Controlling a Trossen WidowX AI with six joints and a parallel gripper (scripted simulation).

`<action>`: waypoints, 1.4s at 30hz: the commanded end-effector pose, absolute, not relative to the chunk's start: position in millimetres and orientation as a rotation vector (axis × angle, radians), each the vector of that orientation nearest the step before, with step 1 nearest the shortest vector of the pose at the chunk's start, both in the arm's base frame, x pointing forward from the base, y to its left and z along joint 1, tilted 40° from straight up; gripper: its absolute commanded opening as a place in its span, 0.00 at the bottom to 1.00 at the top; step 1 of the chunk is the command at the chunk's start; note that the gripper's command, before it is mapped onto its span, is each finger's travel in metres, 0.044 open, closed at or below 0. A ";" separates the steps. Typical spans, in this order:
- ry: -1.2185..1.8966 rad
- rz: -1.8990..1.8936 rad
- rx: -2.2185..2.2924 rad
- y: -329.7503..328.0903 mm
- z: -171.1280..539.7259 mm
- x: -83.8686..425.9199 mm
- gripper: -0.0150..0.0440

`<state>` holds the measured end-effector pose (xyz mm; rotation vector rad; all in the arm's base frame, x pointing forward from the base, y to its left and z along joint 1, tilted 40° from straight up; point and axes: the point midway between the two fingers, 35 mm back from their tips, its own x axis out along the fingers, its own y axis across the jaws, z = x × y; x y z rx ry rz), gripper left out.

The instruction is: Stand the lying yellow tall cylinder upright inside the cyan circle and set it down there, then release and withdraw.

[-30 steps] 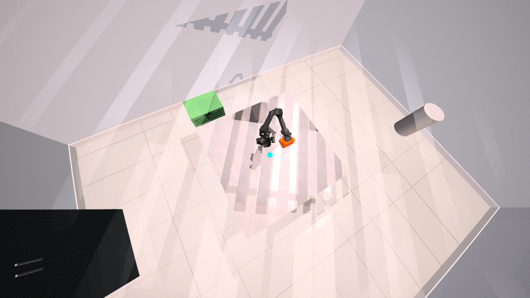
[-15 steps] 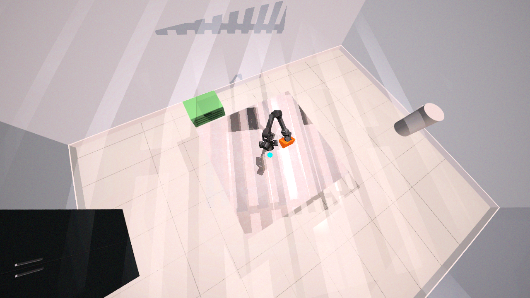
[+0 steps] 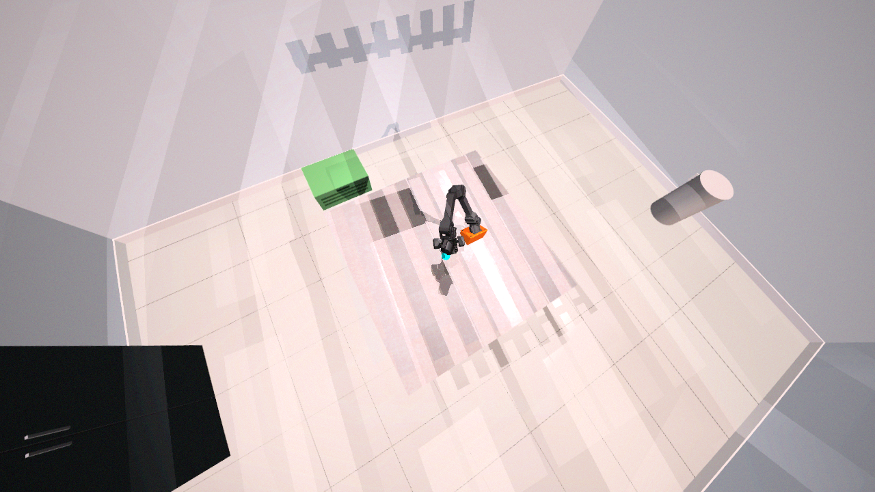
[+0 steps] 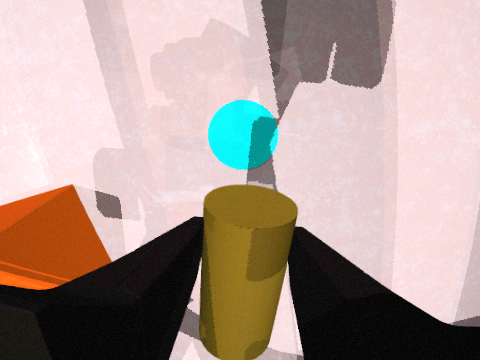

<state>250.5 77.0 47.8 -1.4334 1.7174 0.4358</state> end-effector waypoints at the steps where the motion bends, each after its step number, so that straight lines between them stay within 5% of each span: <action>1: 1.719 0.430 -1.427 83.9 42.5 248.2 0.43; 42: 1.724 0.666 -1.163 69.5 26.4 234.9 0.43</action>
